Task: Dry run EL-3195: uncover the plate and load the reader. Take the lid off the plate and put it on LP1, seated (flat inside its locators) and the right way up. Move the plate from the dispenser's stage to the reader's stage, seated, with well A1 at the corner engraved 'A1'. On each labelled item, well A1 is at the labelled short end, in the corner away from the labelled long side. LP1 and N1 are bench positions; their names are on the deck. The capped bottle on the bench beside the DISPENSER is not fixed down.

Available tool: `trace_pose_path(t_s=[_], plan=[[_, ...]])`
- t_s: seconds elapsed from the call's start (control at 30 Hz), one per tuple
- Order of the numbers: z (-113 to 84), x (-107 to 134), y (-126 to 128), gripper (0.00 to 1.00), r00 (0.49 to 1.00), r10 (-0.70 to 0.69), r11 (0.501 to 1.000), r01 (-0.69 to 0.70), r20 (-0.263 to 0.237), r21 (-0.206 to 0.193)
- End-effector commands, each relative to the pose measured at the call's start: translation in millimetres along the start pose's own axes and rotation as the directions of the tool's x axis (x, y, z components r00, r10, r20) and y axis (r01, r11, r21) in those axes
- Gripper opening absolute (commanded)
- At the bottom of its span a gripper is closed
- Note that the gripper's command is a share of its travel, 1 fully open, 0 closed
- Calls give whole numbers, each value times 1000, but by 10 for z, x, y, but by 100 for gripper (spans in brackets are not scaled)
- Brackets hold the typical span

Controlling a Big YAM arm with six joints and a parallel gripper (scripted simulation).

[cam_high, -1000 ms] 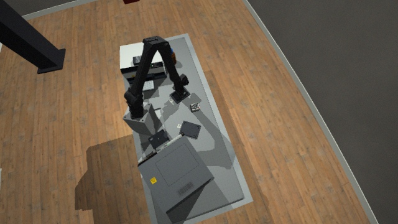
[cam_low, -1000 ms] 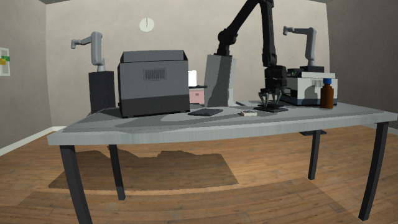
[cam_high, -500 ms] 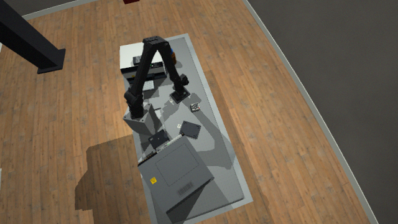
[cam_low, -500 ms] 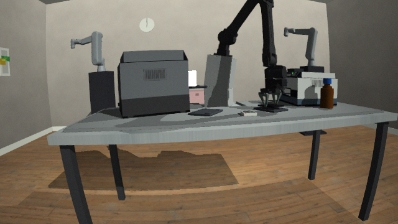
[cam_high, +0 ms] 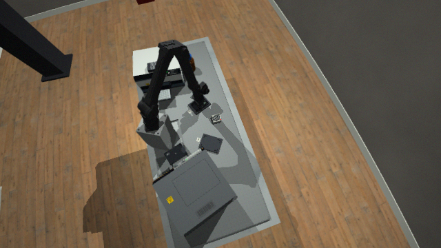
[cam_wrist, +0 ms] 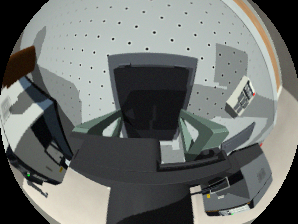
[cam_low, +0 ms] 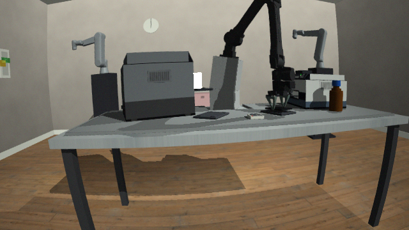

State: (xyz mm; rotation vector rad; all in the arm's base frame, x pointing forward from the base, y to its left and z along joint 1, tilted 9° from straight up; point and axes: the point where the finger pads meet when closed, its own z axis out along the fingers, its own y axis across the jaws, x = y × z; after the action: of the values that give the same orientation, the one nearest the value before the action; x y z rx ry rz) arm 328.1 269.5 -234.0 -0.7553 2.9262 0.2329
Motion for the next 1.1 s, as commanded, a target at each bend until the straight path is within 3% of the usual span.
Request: trace_pose_path(t_s=[0.0, 1.07], plan=[[-12, -113, 53, 85, 1000, -4, 1000, 4, 27, -4], [43, 18, 24, 85, 1000, 0, 1000, 0, 2, 0]])
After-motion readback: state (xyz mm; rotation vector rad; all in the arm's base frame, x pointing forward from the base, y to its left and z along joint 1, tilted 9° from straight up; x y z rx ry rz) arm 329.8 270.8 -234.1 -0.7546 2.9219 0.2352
